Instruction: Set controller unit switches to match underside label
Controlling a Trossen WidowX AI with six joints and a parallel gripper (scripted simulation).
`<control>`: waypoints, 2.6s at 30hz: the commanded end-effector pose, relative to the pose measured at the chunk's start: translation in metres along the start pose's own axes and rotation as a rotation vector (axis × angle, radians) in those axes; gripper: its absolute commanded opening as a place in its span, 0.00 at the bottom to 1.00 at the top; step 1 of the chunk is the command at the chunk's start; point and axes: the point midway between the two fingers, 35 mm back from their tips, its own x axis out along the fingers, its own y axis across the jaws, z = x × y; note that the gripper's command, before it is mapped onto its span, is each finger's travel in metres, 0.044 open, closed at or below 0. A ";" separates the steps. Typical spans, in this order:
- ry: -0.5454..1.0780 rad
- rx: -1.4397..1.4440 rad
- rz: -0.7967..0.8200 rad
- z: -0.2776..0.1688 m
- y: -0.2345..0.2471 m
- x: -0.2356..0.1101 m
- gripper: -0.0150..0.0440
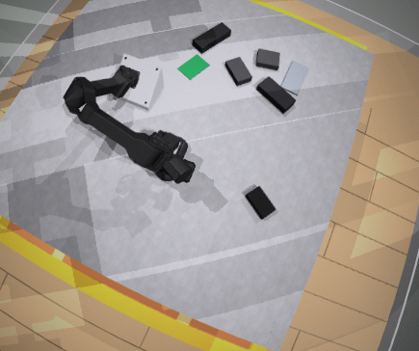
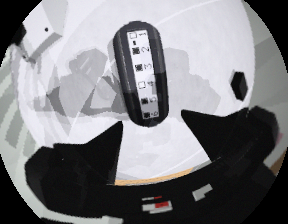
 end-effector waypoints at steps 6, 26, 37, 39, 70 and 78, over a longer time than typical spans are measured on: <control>-0.004 -0.010 0.005 0.002 0.002 0.017 1.00; -0.003 -0.011 0.004 0.002 0.003 0.024 0.81; -0.003 -0.011 0.004 0.003 0.003 0.020 0.82; -0.003 -0.011 0.004 0.004 0.003 0.019 0.82; -0.005 -0.011 0.004 0.011 0.002 -0.001 0.82; -0.005 -0.011 0.004 0.013 0.002 -0.007 0.82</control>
